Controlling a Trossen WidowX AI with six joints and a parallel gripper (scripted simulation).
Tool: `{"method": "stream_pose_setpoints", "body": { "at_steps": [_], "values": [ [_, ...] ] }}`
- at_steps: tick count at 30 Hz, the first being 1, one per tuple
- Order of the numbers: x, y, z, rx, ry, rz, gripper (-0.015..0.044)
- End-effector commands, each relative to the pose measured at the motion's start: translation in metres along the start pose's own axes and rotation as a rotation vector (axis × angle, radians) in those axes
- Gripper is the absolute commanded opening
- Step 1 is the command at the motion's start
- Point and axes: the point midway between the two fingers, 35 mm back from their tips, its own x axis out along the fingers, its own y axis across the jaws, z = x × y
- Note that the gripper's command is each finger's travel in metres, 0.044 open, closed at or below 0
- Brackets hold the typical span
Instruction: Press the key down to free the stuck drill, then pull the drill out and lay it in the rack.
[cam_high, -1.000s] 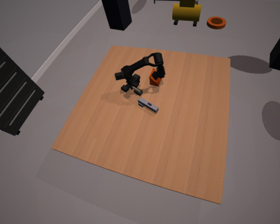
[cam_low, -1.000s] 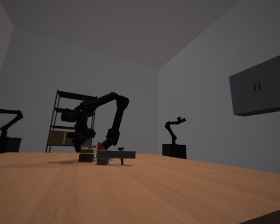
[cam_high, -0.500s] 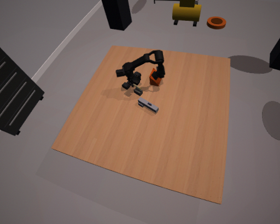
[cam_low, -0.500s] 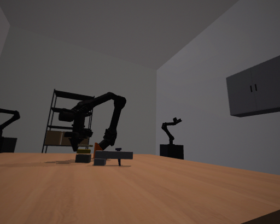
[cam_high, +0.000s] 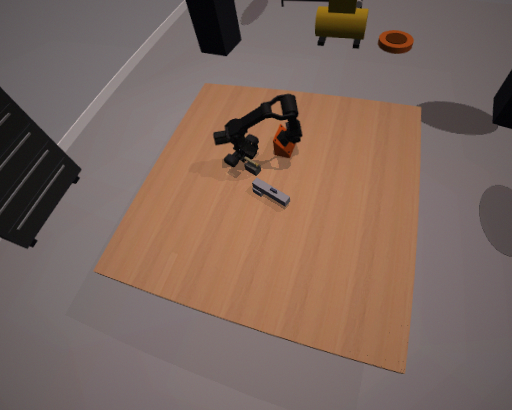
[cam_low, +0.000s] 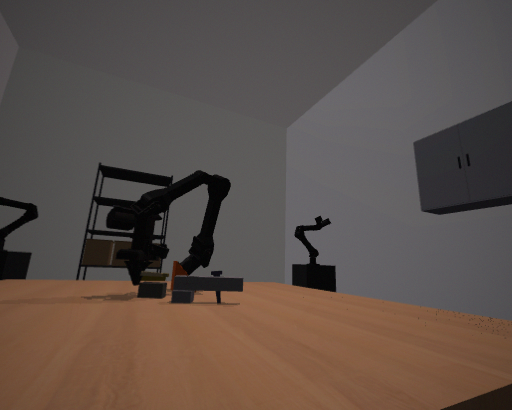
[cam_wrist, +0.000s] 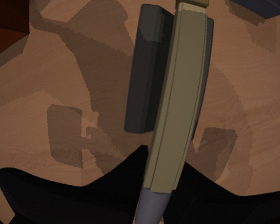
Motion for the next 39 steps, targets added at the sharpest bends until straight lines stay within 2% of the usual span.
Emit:
{"method": "stream_pose_setpoints", "body": {
  "at_steps": [1, 30, 39],
  "values": [
    [0.004, 0.0, 0.001, 0.004, -0.005, -0.003, 0.0],
    [0.034, 0.0, 0.003, 0.004, -0.007, -0.003, 0.0],
    [0.028, 0.001, 0.0, 0.007, 0.003, -0.005, 0.0236]
  ]
}}
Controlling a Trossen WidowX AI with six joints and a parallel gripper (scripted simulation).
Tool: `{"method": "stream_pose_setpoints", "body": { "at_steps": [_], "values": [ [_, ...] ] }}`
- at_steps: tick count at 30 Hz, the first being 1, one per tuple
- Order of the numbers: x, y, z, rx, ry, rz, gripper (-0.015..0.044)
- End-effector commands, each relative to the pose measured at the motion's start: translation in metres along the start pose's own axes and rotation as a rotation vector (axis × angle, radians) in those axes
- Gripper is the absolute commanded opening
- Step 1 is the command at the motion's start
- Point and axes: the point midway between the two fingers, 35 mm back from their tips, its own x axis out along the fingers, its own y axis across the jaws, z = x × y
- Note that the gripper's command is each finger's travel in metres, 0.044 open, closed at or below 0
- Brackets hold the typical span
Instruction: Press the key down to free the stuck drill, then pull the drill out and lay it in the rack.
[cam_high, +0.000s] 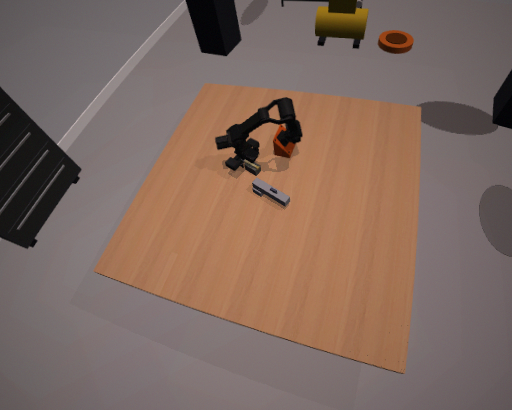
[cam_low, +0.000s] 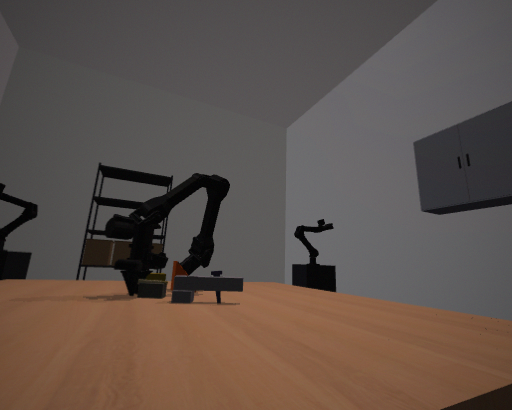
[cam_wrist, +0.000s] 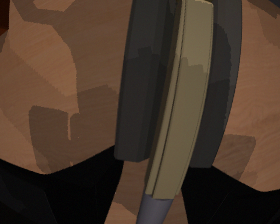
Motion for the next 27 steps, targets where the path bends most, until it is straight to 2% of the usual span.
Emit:
{"method": "stream_pose_setpoints", "body": {
  "at_steps": [1, 8, 27],
  "values": [
    [0.0, 0.0, 0.0, 0.0, 0.0, 0.0, 0.0263],
    [-0.003, 0.0, 0.0, 0.0, -0.001, 0.001, 0.044],
    [-0.081, 0.0, -0.002, -0.001, -0.007, 0.003, 0.044]
  ]
}}
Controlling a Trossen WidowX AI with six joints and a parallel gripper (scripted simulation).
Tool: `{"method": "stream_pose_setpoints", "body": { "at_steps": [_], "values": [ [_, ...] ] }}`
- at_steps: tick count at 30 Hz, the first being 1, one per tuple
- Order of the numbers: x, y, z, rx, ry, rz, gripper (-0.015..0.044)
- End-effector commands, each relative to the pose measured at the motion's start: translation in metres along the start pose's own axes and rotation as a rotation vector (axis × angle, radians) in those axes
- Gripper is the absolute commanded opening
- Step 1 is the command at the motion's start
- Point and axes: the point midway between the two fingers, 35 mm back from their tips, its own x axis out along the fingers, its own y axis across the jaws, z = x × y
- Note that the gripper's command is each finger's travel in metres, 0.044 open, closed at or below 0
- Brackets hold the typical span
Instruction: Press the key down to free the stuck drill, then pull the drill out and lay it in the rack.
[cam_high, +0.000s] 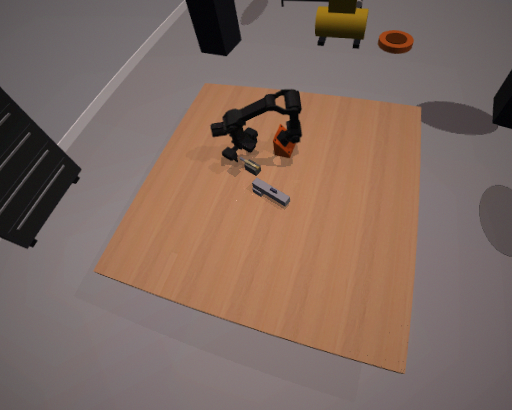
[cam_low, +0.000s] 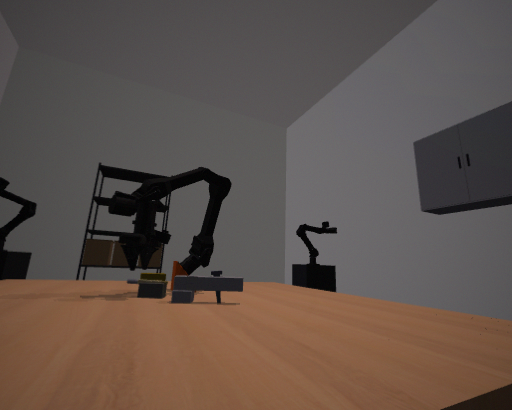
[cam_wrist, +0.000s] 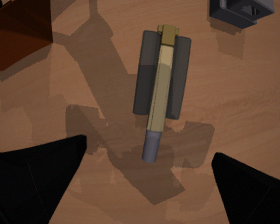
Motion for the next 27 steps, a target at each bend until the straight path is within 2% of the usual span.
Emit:
{"method": "stream_pose_setpoints", "body": {
  "at_steps": [1, 7, 14, 27],
  "values": [
    [-0.001, 0.001, -0.002, 0.018, 0.006, -0.002, 0.044],
    [-0.031, 0.03, -0.055, 0.628, 0.184, -0.098, 0.044],
    [-0.071, 0.091, -0.116, 1.486, 0.362, -0.343, 0.044],
    [-0.112, 0.195, -0.162, 2.535, 0.462, -0.82, 0.044]
  ]
}}
